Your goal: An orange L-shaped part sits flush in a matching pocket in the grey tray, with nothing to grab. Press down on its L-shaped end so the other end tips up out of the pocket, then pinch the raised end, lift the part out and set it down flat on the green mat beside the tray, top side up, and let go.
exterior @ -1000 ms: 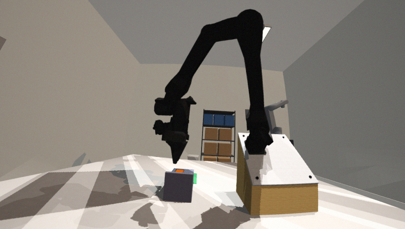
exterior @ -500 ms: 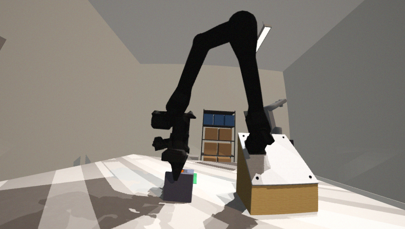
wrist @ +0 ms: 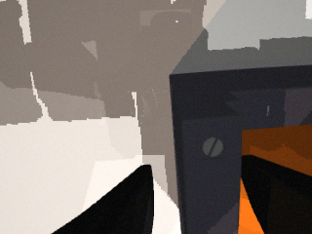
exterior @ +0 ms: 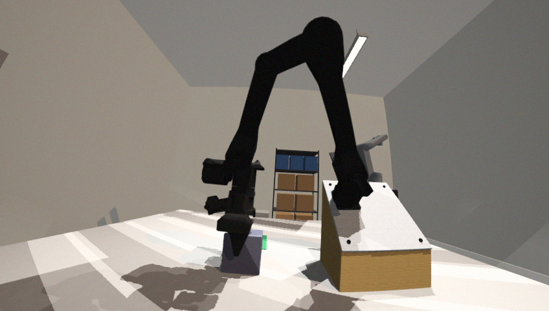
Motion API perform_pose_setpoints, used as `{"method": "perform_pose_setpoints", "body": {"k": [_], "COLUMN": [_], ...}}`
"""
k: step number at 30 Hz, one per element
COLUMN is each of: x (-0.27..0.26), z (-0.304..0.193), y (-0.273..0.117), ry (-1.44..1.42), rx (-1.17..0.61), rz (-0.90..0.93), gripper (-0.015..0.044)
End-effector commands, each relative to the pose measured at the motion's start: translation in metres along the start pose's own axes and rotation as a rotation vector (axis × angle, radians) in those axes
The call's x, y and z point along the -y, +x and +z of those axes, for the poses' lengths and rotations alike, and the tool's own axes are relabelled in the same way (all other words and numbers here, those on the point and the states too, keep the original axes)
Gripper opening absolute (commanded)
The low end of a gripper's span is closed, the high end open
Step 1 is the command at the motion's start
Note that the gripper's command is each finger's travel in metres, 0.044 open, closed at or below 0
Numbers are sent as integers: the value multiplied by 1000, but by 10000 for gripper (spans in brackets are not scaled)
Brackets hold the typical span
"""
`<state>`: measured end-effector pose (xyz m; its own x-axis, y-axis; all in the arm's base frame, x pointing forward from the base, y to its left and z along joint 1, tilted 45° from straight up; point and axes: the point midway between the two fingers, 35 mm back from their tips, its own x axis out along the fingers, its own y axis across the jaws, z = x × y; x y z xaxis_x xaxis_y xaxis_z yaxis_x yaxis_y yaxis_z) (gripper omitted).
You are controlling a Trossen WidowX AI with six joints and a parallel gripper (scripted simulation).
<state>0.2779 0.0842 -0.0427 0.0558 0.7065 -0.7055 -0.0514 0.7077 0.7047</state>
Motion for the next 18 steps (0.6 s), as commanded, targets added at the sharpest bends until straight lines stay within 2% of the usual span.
{"method": "perform_pose_setpoints", "body": {"k": [1, 18], "x": [2, 2], "z": [-6, -6], "y": [9, 11], "ry": [17, 17], "rx": [-12, -12], "rz": [0, 1], "gripper": [180, 180]}}
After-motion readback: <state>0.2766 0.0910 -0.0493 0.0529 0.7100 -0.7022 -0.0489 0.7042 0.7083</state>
